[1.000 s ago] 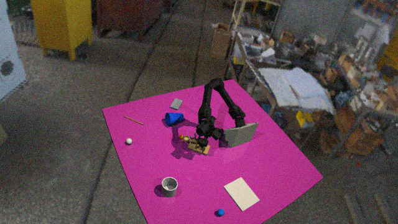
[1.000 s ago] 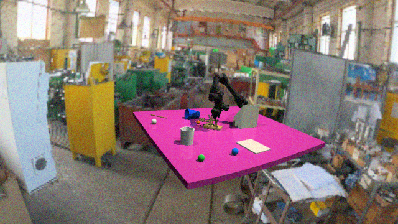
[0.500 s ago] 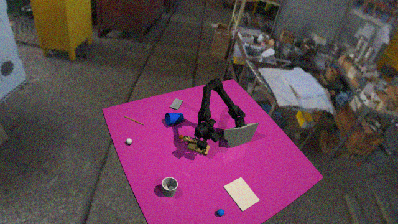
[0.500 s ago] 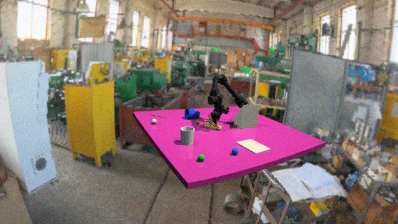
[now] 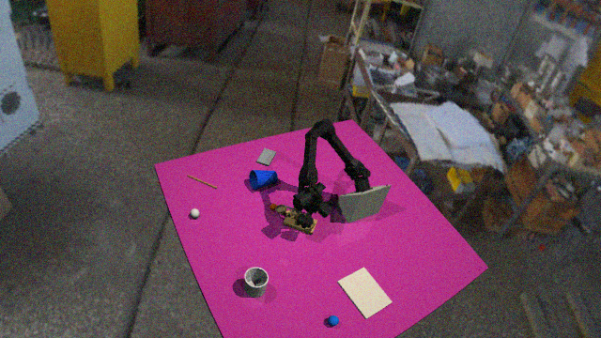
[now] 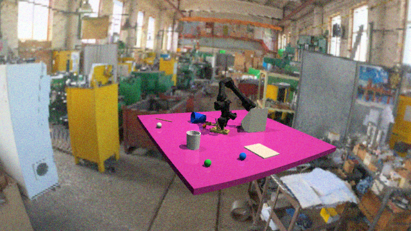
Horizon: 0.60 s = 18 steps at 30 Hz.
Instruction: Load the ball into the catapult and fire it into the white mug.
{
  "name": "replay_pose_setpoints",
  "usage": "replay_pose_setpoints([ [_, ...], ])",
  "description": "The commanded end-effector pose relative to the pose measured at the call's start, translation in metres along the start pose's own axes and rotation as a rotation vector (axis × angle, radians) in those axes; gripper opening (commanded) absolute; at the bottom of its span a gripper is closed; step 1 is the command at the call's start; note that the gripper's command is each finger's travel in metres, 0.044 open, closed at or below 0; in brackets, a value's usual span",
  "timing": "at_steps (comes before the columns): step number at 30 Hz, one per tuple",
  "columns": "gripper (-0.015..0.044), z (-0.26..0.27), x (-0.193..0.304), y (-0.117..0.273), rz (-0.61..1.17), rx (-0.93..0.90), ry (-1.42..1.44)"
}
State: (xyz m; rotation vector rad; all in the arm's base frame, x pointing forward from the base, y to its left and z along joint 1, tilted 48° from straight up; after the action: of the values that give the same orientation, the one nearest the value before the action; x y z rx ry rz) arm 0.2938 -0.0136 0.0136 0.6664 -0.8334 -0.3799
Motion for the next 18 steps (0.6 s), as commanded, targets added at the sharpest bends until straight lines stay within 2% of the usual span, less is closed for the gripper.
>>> replay_pose_setpoints([
  [1,0.0361,0.0,0.0,0.0,0.0,0.001,-0.001],
  [10,0.0125,0.0,0.0,0.0,0.0,0.001,-0.001],
  [15,0.0092,0.0,0.0,0.0,0.0,0.001,-0.001],
  [18,0.0013,-0.001,0.0,0.025,-0.002,0.002,0.001],
])
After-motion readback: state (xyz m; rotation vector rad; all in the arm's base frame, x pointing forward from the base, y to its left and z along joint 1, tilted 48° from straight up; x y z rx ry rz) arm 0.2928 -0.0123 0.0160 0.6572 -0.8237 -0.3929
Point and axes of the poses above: the point midway between the two fingers, 35 mm back from their tips, its own y axis back along the fingers, its own z axis across the jaws, x = y × z, the point moved 8 cm from there along y, back along the fingers, and after that the axes turned 1 degree about -y, right-handed, at the moved point
